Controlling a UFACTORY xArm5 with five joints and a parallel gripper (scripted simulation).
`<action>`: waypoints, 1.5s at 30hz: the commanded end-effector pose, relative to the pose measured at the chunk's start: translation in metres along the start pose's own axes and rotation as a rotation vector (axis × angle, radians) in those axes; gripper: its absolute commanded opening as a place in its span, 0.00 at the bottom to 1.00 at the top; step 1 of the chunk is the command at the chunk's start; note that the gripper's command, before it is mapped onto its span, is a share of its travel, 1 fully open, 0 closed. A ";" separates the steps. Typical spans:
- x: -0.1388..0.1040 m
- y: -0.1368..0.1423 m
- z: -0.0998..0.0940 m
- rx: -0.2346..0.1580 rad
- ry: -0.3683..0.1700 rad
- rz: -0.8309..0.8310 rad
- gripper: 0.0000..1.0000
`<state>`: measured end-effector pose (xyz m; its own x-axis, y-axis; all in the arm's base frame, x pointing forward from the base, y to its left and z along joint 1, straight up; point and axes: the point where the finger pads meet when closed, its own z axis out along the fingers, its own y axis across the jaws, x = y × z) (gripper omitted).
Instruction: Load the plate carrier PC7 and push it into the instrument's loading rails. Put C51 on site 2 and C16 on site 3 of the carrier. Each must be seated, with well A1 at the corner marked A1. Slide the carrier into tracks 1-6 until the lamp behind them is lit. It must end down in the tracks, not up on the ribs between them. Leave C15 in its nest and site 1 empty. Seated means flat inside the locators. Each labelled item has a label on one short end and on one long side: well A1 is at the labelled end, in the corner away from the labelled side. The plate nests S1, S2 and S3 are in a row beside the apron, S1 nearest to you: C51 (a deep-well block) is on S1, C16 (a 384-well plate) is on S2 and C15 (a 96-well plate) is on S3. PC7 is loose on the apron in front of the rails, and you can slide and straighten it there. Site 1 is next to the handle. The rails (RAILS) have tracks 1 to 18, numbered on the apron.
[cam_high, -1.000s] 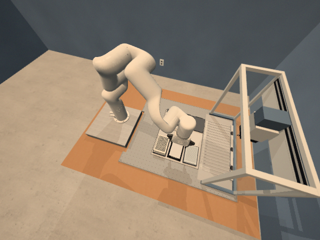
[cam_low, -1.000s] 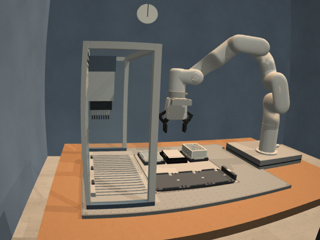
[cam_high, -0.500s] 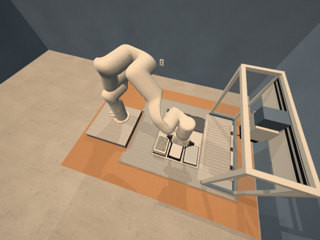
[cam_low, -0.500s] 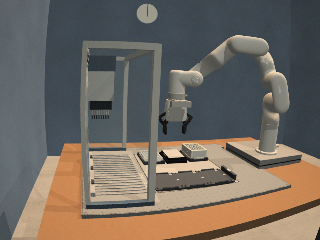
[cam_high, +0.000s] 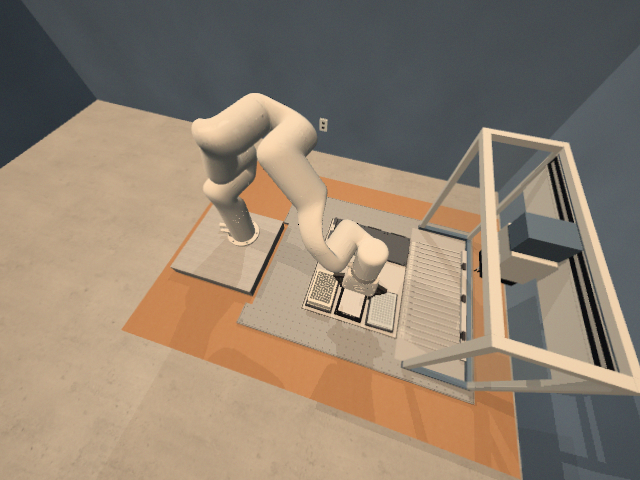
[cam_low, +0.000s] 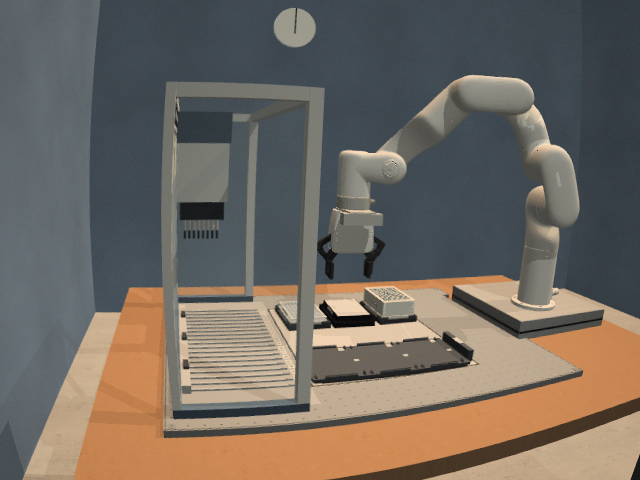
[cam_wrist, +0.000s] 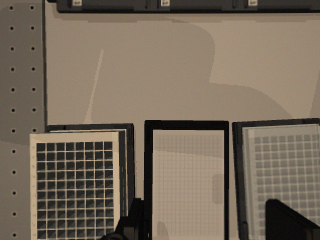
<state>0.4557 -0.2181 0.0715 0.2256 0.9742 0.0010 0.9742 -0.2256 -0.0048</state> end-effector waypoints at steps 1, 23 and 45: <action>0.000 0.002 0.003 -0.005 -0.001 0.000 1.00; 0.000 0.002 0.037 -0.005 -0.001 0.000 1.00; 0.000 0.002 0.059 -0.005 -0.001 0.000 1.00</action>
<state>0.4556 -0.2181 0.0118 0.2256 0.9742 0.0010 0.9742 -0.2256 -0.0045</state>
